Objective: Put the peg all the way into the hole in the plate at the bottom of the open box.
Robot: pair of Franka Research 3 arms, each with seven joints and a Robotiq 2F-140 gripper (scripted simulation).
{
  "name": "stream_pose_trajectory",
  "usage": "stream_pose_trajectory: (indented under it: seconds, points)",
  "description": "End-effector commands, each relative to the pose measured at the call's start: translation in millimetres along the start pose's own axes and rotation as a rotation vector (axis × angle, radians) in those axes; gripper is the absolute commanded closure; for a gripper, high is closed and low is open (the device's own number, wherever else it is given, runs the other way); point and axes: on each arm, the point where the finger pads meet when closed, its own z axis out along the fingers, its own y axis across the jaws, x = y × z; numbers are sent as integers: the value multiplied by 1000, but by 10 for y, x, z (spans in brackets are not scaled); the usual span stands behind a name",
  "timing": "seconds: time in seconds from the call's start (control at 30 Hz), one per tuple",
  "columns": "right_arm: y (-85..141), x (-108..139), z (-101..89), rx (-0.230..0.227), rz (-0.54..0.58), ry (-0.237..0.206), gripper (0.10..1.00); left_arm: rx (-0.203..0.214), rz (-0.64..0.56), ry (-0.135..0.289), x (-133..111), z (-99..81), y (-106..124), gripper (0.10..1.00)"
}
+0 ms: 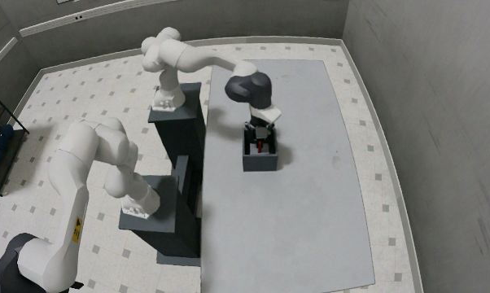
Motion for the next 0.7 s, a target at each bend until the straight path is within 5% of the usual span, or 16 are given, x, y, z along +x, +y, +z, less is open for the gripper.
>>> stream_pose_trajectory:
  seconds: [0.0, 0.67]
  points:
    - [1, 1, -2, 0, 0, 0, 98, 3, 4, 4, 5, 14, -16, 999]
    - [1, 1, -2, 0, 0, 0, 98, 3, 4, 4, 5, 51, -16, 999]
